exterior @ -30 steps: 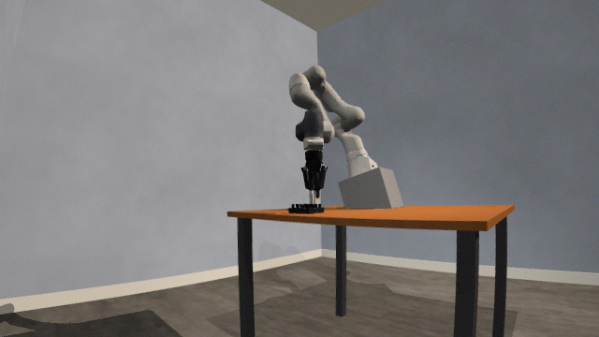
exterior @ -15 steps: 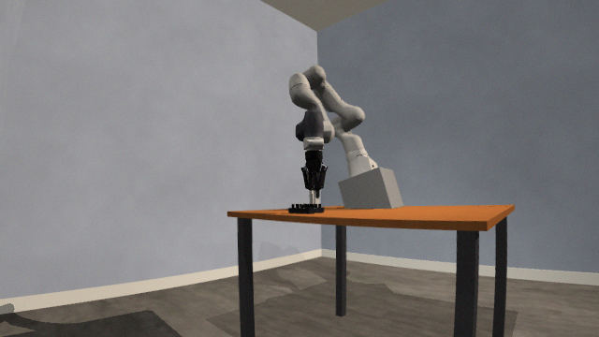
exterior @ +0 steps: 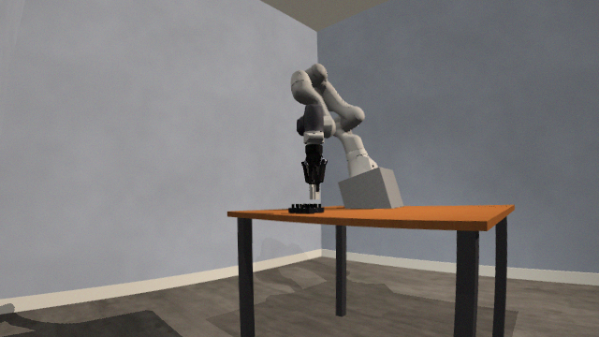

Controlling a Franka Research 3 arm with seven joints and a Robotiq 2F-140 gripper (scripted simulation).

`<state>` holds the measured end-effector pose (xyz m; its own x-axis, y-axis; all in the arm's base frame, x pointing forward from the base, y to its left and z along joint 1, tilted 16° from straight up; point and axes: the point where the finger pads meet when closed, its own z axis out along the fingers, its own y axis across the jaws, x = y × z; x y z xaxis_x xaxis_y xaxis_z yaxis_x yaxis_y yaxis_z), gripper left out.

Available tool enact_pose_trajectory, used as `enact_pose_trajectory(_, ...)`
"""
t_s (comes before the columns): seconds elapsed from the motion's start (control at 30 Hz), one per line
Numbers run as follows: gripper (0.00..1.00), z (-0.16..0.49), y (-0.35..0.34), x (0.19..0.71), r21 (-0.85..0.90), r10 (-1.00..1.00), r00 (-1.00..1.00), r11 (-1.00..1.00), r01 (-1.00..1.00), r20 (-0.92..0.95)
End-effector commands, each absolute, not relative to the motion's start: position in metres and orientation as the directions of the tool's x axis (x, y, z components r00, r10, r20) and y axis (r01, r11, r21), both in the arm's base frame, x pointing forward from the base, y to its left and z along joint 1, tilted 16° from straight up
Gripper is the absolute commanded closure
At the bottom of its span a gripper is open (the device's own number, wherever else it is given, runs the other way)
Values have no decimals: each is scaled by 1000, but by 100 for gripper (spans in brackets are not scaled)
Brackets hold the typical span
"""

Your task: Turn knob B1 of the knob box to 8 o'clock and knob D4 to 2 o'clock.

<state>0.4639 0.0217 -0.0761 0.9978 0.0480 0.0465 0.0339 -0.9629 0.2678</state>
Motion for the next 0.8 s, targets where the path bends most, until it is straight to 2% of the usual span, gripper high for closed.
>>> enact_pose_trajectory(0.0,88,-70,21,462,272,62,998,-961,50,33)
enact_pose_trajectory(0.67,88,-64,23,462,272,55,998,-961,44,35)
enact_pose_trajectory(0.77,88,-60,17,474,265,-111,991,-956,-129,81)
